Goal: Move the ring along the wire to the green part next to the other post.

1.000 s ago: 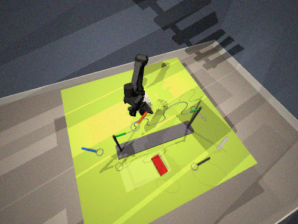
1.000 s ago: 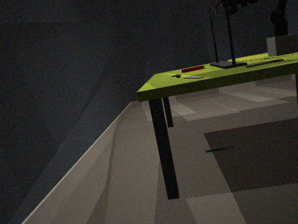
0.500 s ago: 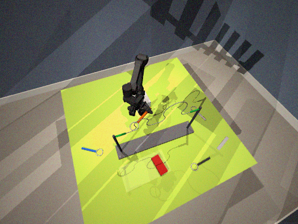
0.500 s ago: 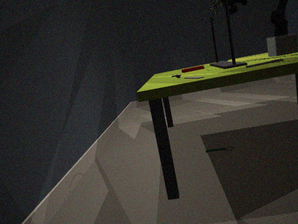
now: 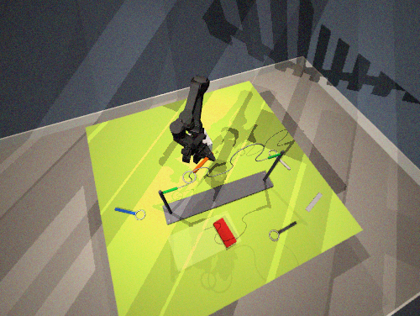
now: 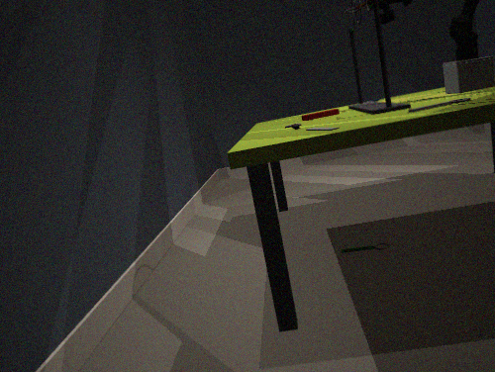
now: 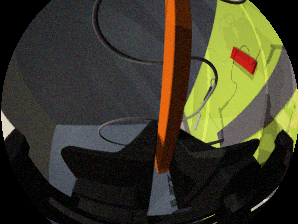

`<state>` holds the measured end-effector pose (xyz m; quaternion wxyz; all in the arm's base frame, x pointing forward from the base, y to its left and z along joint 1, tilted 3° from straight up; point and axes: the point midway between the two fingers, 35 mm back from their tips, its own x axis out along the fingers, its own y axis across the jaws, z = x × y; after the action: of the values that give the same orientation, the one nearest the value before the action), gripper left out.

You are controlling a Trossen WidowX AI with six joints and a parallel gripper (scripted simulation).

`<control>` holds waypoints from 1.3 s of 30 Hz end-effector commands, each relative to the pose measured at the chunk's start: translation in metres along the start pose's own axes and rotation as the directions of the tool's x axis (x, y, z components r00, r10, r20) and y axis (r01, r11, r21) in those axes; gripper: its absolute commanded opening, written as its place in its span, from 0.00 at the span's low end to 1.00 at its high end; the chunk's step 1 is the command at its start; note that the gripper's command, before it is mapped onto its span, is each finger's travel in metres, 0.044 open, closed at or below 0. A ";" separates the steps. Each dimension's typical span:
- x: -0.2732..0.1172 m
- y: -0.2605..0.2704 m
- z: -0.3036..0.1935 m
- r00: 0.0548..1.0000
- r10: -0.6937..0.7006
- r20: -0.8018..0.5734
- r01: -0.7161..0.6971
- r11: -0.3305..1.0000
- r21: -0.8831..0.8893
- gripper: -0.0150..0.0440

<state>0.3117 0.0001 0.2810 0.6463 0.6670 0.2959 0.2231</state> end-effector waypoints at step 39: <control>-0.003 -0.034 0.011 0.924 -0.347 0.162 0.381 0.784 -0.490 0.00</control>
<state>0.3120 -0.0086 0.2465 0.8244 0.4352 0.3293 0.1504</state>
